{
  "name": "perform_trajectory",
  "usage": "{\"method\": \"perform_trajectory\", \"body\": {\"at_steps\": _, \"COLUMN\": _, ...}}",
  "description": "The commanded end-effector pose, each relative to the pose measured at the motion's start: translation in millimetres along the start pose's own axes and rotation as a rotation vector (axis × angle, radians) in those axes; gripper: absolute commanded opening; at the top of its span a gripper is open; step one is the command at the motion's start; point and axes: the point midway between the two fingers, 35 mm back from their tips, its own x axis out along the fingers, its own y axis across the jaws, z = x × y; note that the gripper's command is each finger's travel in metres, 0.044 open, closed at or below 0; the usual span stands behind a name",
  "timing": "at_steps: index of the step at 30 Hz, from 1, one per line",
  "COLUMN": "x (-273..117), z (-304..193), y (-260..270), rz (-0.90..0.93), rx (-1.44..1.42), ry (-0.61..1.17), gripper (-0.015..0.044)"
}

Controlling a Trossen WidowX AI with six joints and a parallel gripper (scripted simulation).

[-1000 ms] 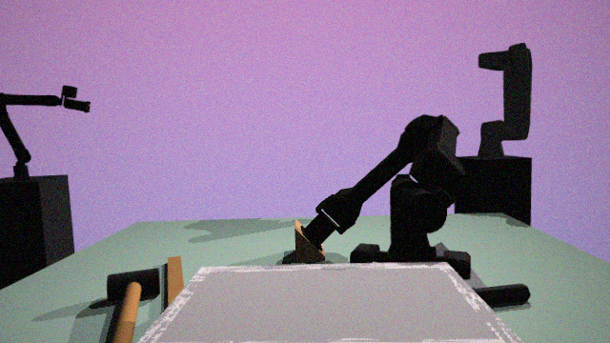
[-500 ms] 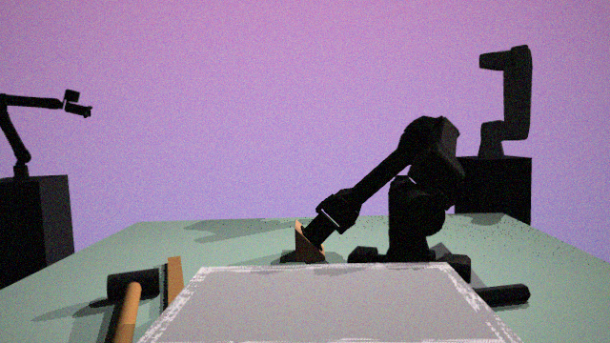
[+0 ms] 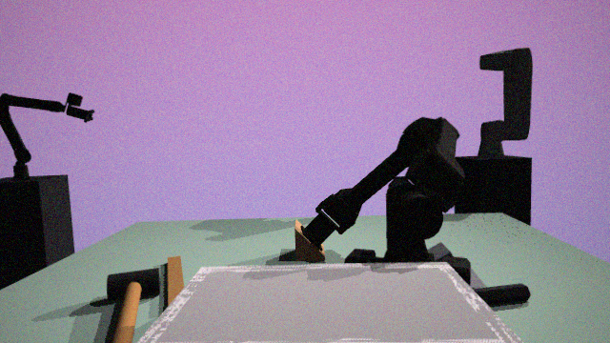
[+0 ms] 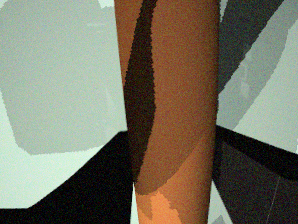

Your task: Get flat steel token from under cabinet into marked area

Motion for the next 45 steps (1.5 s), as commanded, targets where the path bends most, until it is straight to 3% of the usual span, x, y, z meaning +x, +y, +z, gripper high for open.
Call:
{"method": "perform_trajectory", "body": {"at_steps": 1, "x": 0, "z": 6, "y": -2, "rz": 0.001, "rx": 0.000, "ry": -0.001, "gripper": 0.0000}}
{"method": "perform_trajectory", "body": {"at_steps": 45, "x": 2, "z": 18, "y": -40, "rz": -0.001, "rx": 0.001, "ry": -0.002, "gripper": 0.0000}}
